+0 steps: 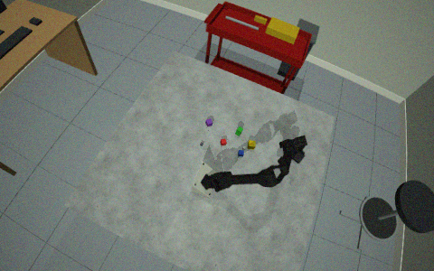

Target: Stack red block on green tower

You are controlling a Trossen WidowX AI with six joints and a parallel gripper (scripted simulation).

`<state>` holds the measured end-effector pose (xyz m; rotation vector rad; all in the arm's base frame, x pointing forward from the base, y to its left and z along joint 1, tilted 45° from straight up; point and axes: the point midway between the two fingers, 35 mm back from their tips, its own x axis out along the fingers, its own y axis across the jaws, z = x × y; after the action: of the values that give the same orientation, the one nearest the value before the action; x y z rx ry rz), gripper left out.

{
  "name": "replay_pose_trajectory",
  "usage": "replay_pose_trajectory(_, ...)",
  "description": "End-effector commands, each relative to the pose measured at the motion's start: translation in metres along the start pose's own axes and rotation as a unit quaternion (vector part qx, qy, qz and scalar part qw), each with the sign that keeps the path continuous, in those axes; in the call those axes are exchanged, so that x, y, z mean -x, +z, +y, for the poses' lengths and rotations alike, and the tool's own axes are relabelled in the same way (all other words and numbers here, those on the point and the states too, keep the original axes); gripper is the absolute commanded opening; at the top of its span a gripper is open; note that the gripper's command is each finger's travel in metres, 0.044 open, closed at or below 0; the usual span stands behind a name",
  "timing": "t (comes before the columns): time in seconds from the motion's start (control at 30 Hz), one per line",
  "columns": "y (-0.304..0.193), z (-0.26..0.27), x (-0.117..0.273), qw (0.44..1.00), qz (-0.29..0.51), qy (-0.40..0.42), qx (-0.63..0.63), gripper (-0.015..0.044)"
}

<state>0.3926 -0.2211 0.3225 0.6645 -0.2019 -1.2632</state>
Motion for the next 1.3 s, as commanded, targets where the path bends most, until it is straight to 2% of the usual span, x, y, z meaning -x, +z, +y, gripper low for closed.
replay_pose_trajectory(0.0,-0.058,0.005,0.025,0.99,0.065,0.021,0.119,0.044)
replay_pose_trajectory(0.27,-0.152,-0.005,0.088,0.919,0.165,0.076,0.351,0.044)
replay_pose_trajectory(0.57,-0.228,-0.046,0.171,0.758,0.238,0.147,0.59,0.044)
replay_pose_trajectory(0.83,-0.266,-0.101,0.23,0.575,0.26,0.183,0.753,0.044)
replay_pose_trajectory(1.17,-0.274,-0.192,0.287,0.224,0.228,0.181,0.93,0.044)
replay_pose_trajectory(1.27,-0.267,-0.201,0.288,0.199,0.223,0.179,0.937,0.044)
